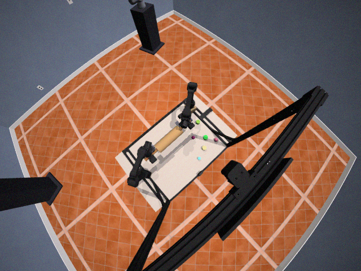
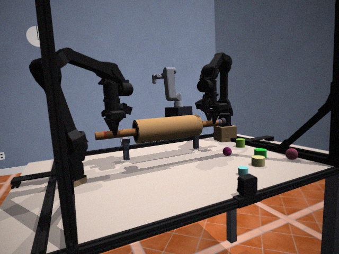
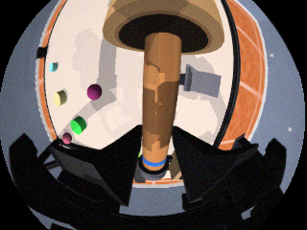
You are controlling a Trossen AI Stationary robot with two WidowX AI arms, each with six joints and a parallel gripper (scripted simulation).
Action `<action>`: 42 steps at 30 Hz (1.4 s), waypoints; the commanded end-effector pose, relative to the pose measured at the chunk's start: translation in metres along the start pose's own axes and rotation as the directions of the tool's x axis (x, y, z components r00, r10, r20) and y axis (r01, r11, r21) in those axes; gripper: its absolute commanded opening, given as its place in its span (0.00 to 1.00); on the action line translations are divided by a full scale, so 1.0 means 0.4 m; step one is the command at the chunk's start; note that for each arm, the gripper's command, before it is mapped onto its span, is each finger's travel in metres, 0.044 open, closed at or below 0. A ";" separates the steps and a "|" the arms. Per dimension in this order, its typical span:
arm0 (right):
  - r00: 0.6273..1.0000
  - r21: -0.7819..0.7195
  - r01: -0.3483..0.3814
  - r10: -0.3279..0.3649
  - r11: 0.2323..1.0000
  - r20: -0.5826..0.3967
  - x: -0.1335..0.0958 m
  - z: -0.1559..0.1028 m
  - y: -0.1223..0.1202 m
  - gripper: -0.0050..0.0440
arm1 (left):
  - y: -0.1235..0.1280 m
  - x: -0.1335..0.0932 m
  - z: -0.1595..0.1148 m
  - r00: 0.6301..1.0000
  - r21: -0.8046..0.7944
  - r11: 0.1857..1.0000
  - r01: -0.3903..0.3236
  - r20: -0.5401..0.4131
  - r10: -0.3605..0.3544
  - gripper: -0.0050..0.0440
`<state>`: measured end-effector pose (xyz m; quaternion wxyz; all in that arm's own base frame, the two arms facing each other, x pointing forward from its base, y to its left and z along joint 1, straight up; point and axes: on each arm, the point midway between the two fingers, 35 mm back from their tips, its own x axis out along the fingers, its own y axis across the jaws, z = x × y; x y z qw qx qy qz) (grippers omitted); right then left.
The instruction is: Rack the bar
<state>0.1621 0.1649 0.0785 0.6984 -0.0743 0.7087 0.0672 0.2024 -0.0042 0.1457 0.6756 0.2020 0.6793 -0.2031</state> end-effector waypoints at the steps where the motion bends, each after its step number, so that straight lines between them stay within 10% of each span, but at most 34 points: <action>1: 1.000 0.004 -0.006 0.006 1.000 0.015 -0.010 -0.002 -0.026 0.10 | 0.030 -0.010 0.002 1.000 0.004 1.000 -0.006 0.005 0.006 0.10; 20: 1.000 0.034 -0.009 0.009 0.999 0.016 0.005 -0.005 -0.160 0.10 | 0.200 0.002 0.006 1.000 0.034 0.999 -0.003 0.005 0.003 0.10; 39: 1.000 0.034 -0.009 0.009 0.999 0.016 0.104 -0.004 -0.161 0.10 | 0.202 0.102 0.006 1.000 0.035 0.999 -0.003 0.005 0.003 0.10; 42: 1.000 0.034 -0.009 0.009 0.999 0.016 0.104 -0.004 -0.161 0.25 | 0.202 0.102 0.006 1.000 0.035 0.999 -0.003 0.005 0.003 0.25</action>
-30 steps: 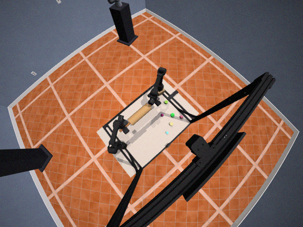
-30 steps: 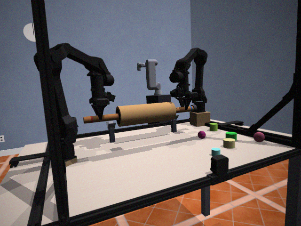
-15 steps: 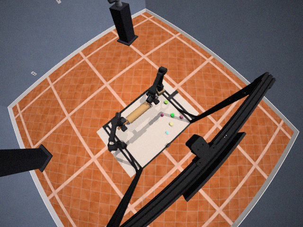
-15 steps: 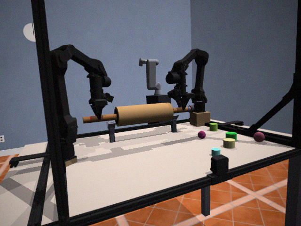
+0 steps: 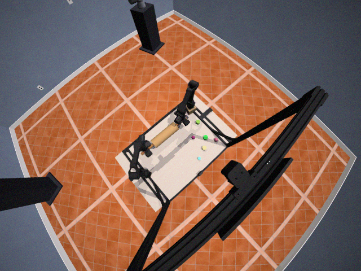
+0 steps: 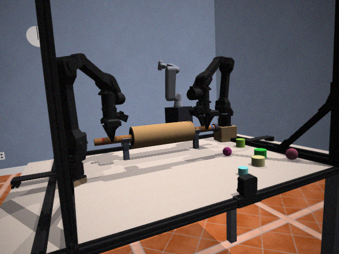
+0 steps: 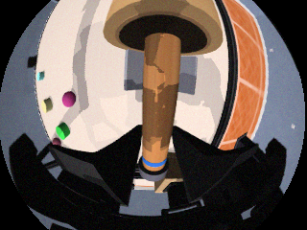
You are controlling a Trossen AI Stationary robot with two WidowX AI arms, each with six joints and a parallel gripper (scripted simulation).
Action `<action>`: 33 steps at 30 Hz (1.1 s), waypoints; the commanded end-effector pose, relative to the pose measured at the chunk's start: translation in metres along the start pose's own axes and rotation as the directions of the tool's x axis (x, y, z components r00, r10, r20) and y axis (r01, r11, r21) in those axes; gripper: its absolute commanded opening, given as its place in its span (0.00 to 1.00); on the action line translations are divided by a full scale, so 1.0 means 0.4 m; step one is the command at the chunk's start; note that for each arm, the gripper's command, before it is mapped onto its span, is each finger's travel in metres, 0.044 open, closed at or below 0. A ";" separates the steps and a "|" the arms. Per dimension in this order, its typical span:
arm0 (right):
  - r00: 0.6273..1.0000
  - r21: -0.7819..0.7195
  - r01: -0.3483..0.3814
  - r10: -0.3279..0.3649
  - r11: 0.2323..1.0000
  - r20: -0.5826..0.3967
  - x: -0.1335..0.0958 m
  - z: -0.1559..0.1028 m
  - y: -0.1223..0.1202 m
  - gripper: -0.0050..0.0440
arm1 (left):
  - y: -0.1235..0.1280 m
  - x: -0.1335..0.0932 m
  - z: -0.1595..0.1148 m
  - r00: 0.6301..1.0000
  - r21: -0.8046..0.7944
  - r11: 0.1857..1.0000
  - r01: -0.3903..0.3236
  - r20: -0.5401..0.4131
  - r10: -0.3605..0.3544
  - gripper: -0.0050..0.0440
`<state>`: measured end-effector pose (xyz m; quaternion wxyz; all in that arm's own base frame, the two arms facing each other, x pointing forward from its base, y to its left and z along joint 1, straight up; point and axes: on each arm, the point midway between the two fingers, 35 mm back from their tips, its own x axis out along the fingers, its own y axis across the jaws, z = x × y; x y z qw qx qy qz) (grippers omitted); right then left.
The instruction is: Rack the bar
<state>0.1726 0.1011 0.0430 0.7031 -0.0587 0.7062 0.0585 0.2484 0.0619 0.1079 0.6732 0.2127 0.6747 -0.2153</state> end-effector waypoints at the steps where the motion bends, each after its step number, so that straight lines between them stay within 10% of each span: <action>1: 1.000 0.000 0.000 0.000 1.000 0.004 0.014 0.001 0.000 0.30 | 0.001 0.008 0.000 1.000 0.001 1.000 -0.004 0.001 0.004 0.30; 17: 1.000 0.000 0.000 0.000 1.000 0.004 -0.003 0.003 0.001 0.98 | 0.002 -0.009 0.001 1.000 0.001 1.000 -0.004 0.001 0.004 0.98; 29: 1.000 0.000 0.000 0.000 1.000 0.004 -0.161 -0.002 -0.001 1.00 | -0.001 -0.166 -0.002 1.000 0.001 1.000 -0.004 0.001 0.004 1.00; 33: 1.000 0.001 0.005 -0.005 1.000 -0.006 -0.133 -0.002 -0.002 1.00 | -0.001 -0.139 -0.002 1.000 -0.001 1.000 0.004 -0.005 -0.004 1.00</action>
